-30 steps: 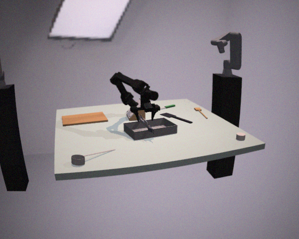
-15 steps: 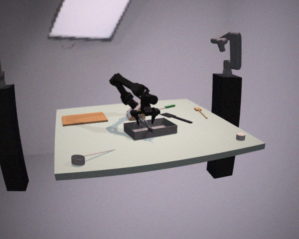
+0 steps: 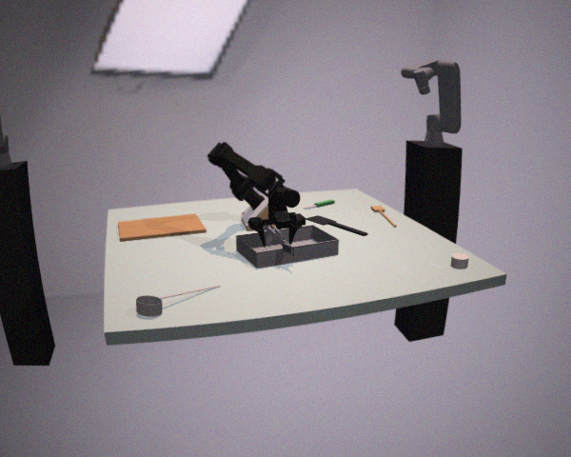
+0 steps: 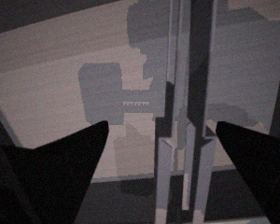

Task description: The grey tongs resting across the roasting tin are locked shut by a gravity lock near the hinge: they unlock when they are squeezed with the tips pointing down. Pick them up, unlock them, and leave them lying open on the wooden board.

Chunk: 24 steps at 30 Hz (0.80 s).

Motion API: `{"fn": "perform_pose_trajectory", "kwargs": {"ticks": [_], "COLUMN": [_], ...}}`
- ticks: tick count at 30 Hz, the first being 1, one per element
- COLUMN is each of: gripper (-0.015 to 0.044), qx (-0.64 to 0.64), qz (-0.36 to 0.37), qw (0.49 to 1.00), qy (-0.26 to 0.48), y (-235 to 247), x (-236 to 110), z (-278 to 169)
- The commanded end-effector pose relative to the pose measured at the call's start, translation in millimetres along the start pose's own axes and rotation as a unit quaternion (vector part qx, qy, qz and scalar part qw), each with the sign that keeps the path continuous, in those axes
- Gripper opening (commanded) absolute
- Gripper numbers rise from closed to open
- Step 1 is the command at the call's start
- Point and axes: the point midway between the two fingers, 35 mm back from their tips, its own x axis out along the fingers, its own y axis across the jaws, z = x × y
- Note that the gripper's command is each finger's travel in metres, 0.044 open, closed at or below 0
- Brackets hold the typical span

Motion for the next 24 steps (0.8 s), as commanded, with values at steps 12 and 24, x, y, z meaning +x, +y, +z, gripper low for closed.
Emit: {"fn": "perform_pose_trajectory", "kwargs": {"ticks": [12, 24], "gripper": [0.0177, 0.0058], "qx": [0.0, 0.0], "qz": [0.0, 0.0], "qw": [1.0, 1.0], "qy": [0.001, 0.001], "y": [-0.2, -0.2], "x": [2.3, 2.3], "z": [-0.4, -0.4]}}
